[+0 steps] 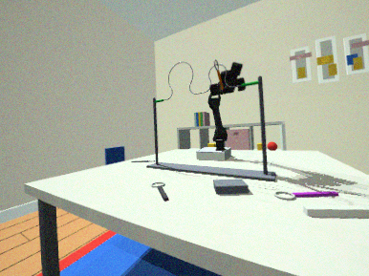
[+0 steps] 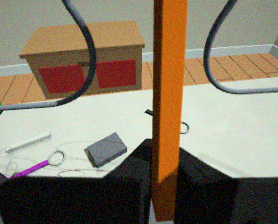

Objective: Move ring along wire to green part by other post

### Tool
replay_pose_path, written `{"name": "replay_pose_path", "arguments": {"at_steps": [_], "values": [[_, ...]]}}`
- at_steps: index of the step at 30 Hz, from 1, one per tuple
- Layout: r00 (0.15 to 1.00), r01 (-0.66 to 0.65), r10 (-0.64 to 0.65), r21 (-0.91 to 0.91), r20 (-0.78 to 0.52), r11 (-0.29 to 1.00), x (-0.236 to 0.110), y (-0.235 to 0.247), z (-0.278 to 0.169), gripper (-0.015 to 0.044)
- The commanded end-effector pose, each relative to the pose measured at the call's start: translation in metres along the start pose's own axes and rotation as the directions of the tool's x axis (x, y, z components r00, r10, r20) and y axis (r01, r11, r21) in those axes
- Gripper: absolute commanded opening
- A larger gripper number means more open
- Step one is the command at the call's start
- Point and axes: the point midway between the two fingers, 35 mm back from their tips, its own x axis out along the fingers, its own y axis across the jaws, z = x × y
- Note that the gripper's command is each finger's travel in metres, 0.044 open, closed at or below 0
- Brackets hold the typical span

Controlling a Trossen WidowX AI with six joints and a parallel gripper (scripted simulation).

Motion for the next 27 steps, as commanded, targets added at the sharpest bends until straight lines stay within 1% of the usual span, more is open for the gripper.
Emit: {"name": "replay_pose_path", "arguments": {"at_steps": [1, 13, 27], "values": [[0.998, 0.056, -0.055, -0.094, 0.015, 0.994, 0.001, -0.007, 0.001, -0.0150], [0.983, 0.185, -0.172, -0.309, 0.069, 0.933, 0.002, -0.024, 0.004, -0.0150], [0.941, 0.336, -0.291, -0.543, 0.170, 0.770, -0.001, -0.043, 0.013, -0.0150]]}}
